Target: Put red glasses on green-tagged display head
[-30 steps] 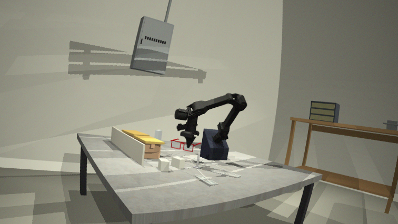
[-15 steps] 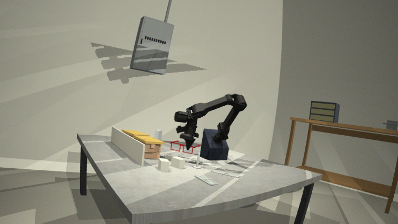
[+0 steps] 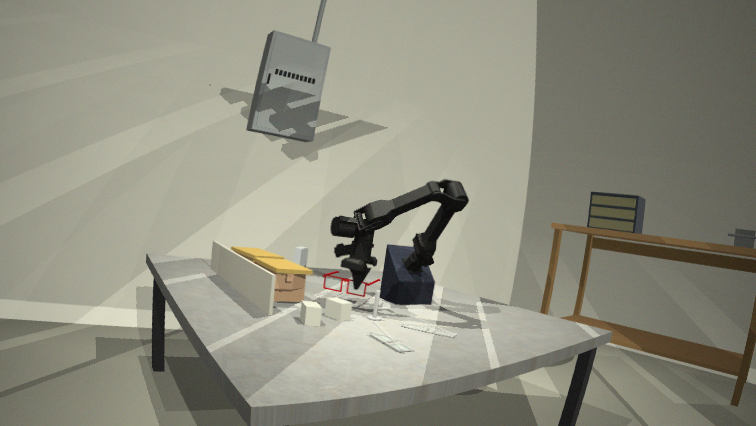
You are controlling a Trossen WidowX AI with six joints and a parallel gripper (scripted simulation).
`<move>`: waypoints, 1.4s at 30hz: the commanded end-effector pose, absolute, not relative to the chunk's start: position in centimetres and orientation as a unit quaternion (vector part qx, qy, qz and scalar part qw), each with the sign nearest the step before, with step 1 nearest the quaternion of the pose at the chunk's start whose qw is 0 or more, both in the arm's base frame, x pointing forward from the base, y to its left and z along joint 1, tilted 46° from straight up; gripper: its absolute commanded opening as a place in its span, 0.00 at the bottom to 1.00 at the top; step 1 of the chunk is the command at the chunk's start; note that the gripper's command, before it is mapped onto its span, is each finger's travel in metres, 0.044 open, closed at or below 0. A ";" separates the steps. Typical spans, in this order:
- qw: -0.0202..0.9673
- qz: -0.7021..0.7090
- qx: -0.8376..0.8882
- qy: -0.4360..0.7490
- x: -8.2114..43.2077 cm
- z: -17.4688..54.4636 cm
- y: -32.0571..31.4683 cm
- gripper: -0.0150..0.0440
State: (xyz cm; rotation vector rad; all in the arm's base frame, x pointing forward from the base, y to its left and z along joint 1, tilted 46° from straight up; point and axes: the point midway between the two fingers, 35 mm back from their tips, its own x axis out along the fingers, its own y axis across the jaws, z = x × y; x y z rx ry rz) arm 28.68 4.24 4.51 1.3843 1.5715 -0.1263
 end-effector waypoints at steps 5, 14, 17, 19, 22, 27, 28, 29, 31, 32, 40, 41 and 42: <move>0.494 -0.053 0.574 0.651 28.6 3.9 4.9 0.25; 0.493 -0.052 0.574 0.651 28.6 3.4 5.5 0.25; 0.493 -0.052 0.575 0.651 28.6 3.3 5.7 0.25; 0.493 -0.052 0.575 0.651 28.6 3.1 5.8 0.25; 0.493 -0.052 0.575 0.651 28.7 3.0 6.0 0.25; 0.493 -0.051 0.575 0.651 28.7 2.7 6.3 0.25; 0.492 -0.051 0.575 0.651 28.7 2.7 6.4 0.25; 0.492 -0.051 0.575 0.651 28.7 2.6 6.5 0.25; 0.492 -0.051 0.575 0.651 28.7 2.5 6.6 0.25; 0.492 -0.051 0.575 0.651 28.7 2.5 6.7 0.25; 0.492 -0.050 0.576 0.651 28.6 2.1 7.2 0.25; 0.491 -0.050 0.576 0.651 28.6 2.0 7.2 0.25; 0.491 -0.049 0.576 0.651 28.6 2.0 7.3 0.25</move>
